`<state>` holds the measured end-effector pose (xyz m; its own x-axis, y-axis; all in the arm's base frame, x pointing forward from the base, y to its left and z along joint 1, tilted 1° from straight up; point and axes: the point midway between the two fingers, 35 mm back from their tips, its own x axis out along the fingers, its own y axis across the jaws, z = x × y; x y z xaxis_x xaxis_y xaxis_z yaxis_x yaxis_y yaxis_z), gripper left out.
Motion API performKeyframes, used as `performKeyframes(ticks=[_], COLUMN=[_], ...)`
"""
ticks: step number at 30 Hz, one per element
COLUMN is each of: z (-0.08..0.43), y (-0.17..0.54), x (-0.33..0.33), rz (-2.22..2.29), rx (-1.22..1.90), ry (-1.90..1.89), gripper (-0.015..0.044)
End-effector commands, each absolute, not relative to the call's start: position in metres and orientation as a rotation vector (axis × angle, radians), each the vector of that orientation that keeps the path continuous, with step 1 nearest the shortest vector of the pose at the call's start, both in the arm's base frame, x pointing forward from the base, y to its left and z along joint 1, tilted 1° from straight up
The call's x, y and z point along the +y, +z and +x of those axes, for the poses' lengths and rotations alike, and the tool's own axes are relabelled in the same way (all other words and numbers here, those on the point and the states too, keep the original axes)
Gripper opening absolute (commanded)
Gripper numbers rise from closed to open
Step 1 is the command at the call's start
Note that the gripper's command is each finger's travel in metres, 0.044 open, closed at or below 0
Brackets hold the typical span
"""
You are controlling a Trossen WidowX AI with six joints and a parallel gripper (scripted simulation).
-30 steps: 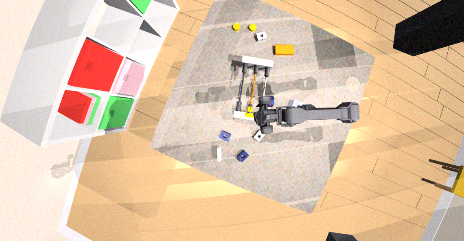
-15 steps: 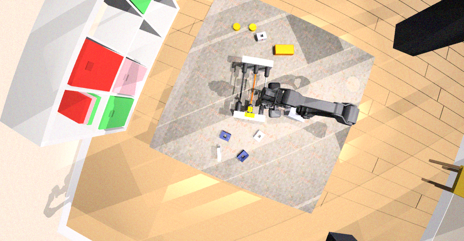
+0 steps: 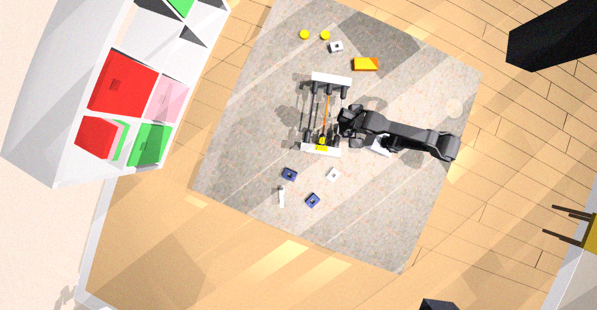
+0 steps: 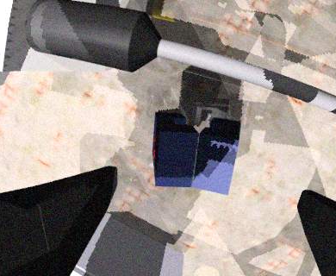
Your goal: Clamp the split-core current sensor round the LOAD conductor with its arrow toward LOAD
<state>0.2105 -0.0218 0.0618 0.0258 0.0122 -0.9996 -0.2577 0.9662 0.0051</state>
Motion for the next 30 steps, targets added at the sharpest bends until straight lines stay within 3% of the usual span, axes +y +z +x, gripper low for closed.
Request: performKeyframes(ticks=[1, 29, 30], z=[0.209, 0.207, 0.21], y=[0.054, 0.01, 0.015], x=[-0.022, -0.021, -0.021], rz=[-0.2, -0.2, -0.198], rx=[1.544, 1.544, 1.537], ry=[0.215, 0.215, 0.213], gripper=[0.044, 0.044, 0.0414])
